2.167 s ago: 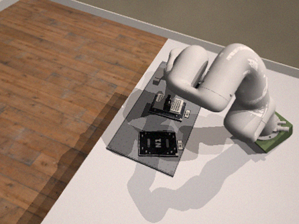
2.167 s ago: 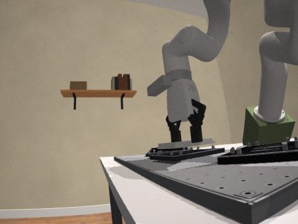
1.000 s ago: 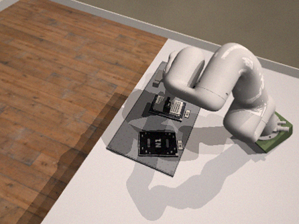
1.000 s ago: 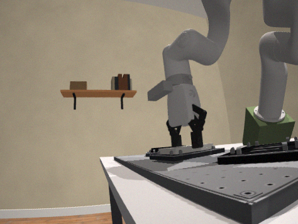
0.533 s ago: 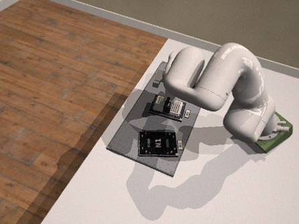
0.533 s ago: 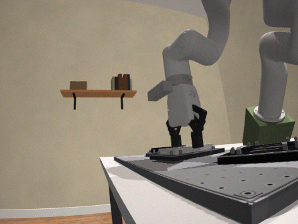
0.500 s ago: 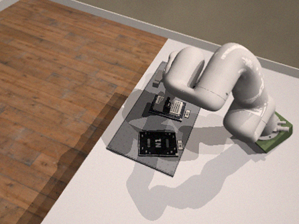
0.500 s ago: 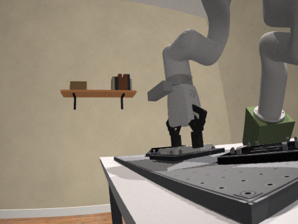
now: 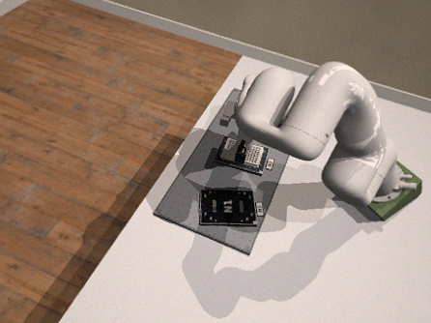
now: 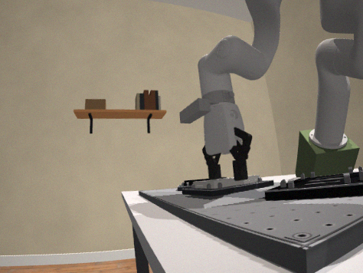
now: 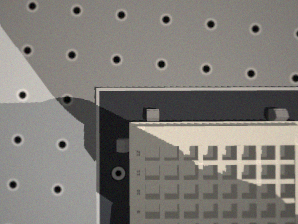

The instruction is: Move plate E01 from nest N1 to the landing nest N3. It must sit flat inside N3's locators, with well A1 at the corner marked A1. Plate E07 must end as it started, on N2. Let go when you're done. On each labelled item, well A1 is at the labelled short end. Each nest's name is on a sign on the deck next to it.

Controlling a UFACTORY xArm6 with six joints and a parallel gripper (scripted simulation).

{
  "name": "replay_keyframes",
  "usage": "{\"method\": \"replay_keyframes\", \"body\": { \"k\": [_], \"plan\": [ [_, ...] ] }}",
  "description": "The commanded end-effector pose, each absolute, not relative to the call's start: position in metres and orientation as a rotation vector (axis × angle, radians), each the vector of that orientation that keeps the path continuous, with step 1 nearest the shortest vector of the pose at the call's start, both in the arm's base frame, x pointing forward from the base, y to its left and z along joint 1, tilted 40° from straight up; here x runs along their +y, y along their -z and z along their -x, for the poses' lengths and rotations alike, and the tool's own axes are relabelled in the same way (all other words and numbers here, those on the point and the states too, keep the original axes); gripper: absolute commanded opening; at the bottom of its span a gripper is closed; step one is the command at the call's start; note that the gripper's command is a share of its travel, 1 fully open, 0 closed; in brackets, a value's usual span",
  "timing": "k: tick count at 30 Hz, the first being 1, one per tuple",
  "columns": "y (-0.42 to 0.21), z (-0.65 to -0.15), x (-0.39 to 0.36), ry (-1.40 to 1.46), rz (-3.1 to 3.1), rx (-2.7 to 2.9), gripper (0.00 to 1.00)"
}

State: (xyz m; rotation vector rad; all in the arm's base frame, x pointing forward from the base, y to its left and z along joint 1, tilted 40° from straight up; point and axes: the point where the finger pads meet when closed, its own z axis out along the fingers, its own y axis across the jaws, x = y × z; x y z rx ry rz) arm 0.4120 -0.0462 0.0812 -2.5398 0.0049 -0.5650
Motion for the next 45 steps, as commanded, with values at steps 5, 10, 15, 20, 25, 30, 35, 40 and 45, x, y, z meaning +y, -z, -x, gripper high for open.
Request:
{"method": "replay_keyframes", "body": {
  "k": [5,10,15,20,25,30,35,40,45],
  "plan": [
    [-0.082,-0.413,-0.047,0.568,2.54,0.005,1.0],
    [-0.082,-0.413,-0.047,0.568,2.54,0.005,1.0],
    [-0.088,-0.409,-0.051,0.568,2.54,0.005,1.0],
    [-0.095,-0.406,-0.055,0.568,2.54,0.005,1.0],
    [-0.099,-0.404,-0.058,0.568,2.541,0.005,1.0],
    [-0.105,-0.401,-0.062,0.568,2.541,0.005,1.0],
    [-0.111,-0.397,-0.066,0.568,2.541,0.005,1.0],
    [-0.118,-0.394,-0.07,0.568,2.541,0.005,1.0],
    [-0.122,-0.392,-0.073,0.568,2.541,0.005,1.0]
  ]
}}
